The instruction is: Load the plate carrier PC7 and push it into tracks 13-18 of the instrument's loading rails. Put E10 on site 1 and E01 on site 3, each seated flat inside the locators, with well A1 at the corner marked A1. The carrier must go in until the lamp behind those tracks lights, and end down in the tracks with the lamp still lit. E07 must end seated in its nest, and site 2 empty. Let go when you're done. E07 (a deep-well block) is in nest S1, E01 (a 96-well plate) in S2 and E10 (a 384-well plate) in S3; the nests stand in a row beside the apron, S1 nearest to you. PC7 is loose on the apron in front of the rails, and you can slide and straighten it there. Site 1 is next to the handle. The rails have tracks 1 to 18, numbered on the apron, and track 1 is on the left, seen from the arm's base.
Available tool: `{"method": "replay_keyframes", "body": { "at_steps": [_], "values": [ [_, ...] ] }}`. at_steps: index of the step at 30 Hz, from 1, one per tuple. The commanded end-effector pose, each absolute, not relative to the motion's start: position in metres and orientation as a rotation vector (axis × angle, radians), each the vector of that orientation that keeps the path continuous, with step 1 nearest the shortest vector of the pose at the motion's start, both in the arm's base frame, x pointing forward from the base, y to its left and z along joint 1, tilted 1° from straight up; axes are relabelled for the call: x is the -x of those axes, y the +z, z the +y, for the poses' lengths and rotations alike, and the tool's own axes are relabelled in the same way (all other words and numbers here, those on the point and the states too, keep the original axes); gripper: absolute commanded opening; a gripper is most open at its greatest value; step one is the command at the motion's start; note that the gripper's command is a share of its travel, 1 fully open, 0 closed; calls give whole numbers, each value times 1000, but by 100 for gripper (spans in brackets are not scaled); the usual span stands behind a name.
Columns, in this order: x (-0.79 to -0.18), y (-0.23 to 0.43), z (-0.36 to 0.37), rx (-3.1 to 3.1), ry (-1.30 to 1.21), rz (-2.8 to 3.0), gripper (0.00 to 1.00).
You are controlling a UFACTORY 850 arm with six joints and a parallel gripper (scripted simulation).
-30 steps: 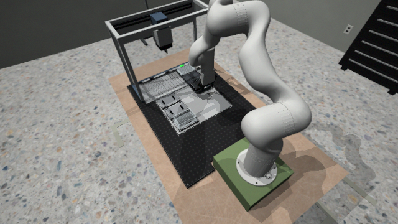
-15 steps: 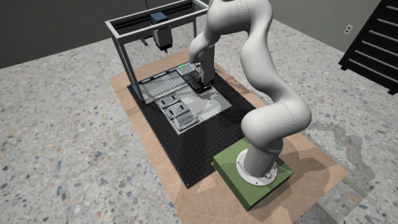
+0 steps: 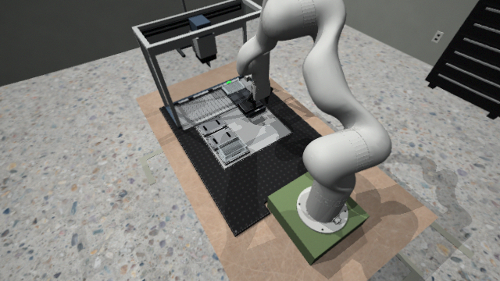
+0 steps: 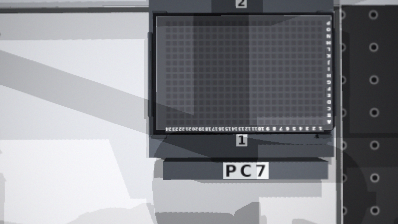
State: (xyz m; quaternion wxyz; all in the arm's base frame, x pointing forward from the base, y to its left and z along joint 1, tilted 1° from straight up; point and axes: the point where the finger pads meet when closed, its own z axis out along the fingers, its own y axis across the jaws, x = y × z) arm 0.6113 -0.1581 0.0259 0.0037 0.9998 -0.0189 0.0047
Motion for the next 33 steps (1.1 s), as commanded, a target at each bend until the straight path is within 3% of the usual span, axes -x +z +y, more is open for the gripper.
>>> {"method": "replay_keyframes", "body": {
  "at_steps": [1,33],
  "values": [
    [-612,33,-158,-3133,18,-59,82],
    [-612,80,-158,-3133,18,-59,82]
  ]
}}
